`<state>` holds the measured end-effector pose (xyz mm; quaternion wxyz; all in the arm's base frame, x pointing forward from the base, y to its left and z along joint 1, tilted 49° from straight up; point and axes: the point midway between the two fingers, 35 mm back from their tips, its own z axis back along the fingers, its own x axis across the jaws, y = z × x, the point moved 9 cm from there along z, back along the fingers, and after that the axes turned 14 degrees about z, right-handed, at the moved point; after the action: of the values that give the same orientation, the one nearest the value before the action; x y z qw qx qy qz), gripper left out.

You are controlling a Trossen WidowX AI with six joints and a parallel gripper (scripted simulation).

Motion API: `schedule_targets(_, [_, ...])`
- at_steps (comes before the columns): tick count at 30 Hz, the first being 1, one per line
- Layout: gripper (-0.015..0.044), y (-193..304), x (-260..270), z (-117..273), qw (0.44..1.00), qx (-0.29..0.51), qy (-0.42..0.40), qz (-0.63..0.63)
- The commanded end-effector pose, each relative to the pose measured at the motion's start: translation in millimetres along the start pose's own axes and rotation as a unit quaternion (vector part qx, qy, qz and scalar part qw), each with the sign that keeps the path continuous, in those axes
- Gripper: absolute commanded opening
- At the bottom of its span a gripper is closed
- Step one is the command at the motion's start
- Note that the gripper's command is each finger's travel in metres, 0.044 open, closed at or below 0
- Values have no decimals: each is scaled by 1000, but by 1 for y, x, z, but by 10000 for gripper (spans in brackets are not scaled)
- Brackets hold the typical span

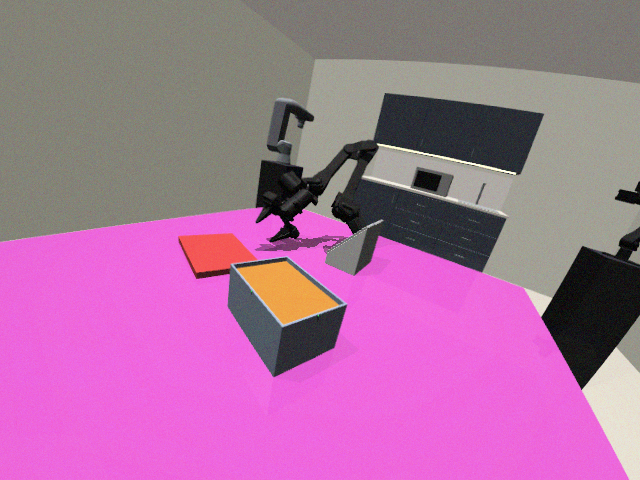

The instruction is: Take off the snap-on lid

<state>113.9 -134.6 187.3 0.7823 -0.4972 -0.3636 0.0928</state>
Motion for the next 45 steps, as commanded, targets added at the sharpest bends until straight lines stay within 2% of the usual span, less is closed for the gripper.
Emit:
schedule_targets(1, [440, -4, 6, 8, 1000, -9, -4, 0])
schedule_targets(35, [440, -11, 38, 68, 1000, -8, -3, -1])
schedule_targets(45, [440, -7, 36, 63, 1000, -8, -3, -1])
